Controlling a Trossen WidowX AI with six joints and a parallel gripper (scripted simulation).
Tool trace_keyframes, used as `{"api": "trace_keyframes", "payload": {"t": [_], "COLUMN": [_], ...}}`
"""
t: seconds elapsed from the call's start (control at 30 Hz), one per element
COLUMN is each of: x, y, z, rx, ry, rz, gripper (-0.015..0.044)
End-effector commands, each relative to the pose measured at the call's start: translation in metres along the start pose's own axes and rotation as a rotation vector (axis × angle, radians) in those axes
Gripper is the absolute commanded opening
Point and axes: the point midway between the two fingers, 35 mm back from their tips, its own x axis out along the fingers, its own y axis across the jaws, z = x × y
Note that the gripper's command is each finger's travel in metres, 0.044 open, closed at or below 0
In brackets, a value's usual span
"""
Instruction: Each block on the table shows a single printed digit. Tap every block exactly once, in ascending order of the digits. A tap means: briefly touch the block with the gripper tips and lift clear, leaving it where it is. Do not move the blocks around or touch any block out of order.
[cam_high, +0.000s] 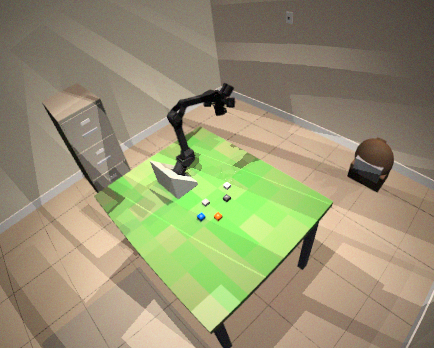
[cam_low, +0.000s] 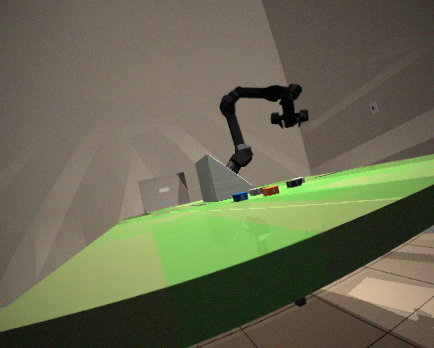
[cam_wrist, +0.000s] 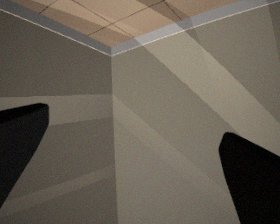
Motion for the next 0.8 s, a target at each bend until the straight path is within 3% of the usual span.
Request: {"api": "trace_keyframes", "payload": {"t": [0.0, 0.33, 0.77], "x": [0.000, -0.011, -0.124], "y": [0.001, 0.113, 0.188], "z": [0.001, 0.114, 0.259], "rx": [-0.002, -0.179, -0.387], "ry": [-0.004, -0.382, -0.841], "rz": [0.004, 0.244, 0.229], "gripper": [0.0400, 0.0400, 0.0400]}}
